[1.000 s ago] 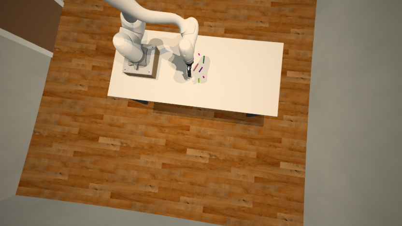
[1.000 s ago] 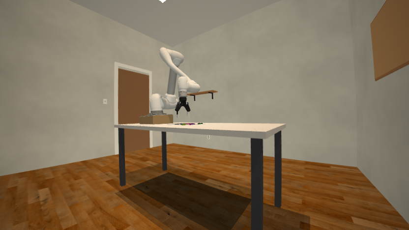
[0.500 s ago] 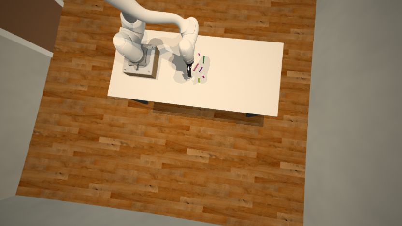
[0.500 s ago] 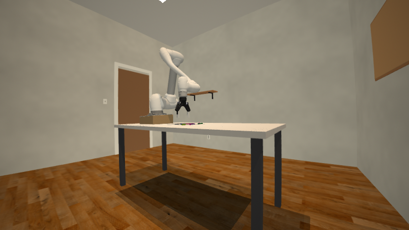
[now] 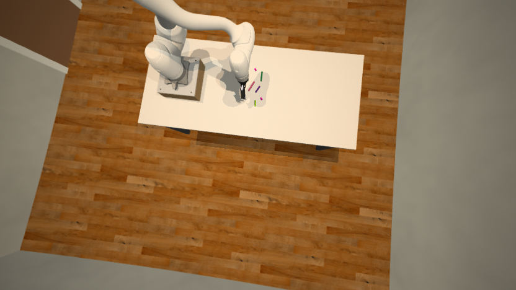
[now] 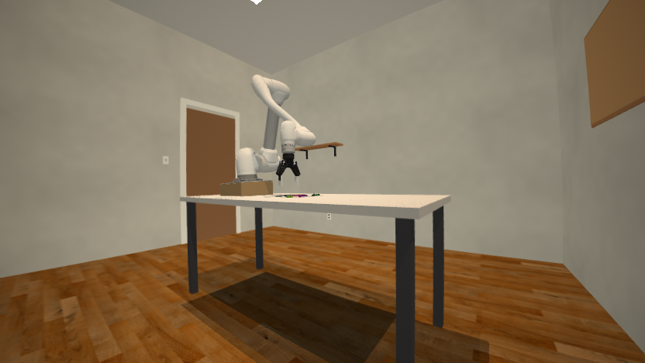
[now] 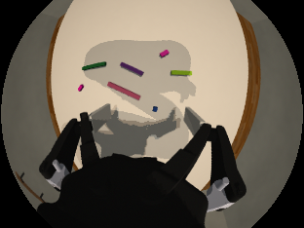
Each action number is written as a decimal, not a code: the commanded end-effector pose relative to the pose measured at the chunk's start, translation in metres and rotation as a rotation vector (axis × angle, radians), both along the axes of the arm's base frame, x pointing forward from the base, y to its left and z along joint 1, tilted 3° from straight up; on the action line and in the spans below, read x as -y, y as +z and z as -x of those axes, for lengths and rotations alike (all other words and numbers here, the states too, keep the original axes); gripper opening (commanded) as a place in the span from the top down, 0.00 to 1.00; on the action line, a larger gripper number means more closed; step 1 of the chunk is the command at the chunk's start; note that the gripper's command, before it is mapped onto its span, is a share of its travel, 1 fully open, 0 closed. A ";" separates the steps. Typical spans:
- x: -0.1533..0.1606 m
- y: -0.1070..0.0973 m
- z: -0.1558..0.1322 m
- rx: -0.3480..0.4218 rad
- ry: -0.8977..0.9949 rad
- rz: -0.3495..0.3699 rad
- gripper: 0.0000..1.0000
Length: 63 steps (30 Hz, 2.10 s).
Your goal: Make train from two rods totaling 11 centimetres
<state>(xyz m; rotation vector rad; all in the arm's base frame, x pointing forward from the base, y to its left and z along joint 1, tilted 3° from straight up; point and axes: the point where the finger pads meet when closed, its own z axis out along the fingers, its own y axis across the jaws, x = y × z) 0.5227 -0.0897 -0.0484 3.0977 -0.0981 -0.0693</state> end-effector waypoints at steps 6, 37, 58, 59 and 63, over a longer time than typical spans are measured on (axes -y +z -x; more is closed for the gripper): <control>0.000 0.000 0.000 0.000 0.000 0.000 0.00; -0.004 0.000 -0.007 -0.006 0.155 -0.007 0.00; -0.030 -0.002 -0.043 -0.039 0.984 -0.045 0.00; -0.031 -0.002 -0.045 -0.041 1.023 -0.047 0.00; -0.036 -0.003 -0.051 -0.047 1.179 -0.054 0.00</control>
